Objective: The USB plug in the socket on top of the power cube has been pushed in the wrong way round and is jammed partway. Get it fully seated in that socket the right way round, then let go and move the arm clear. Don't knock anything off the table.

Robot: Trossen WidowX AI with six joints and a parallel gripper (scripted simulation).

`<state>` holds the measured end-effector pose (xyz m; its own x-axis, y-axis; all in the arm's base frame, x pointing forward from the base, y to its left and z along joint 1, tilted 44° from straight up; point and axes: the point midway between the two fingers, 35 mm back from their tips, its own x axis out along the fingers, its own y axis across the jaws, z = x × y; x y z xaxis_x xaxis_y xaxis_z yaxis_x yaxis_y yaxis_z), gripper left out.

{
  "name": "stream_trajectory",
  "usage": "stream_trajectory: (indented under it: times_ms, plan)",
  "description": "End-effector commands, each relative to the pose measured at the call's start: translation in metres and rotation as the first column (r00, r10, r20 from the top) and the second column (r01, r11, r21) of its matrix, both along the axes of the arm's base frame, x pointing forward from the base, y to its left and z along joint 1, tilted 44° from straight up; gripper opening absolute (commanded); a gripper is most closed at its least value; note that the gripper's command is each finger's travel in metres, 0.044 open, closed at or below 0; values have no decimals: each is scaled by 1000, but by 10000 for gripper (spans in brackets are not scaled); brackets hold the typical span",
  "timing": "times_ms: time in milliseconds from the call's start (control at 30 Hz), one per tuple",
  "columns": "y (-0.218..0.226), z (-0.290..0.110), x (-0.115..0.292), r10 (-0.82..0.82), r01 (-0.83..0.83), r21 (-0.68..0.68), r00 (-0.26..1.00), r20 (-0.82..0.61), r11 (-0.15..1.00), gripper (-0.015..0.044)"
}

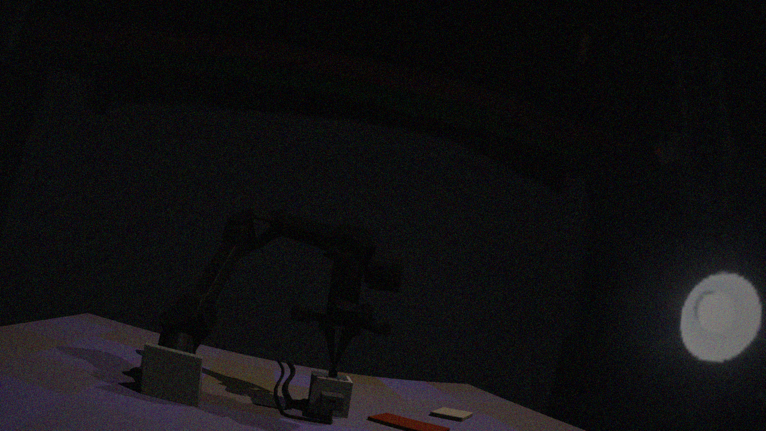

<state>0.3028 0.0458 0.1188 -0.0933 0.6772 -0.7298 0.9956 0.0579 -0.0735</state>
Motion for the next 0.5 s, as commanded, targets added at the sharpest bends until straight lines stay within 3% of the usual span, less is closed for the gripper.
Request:
stream_trajectory:
  times_ms: [0,467]
  plan:
    - [2,-1,0,-1,1,2,1000,-3,1000,0]
    - [3,-2,0,-1,1,2,1000,-3,1000,0]
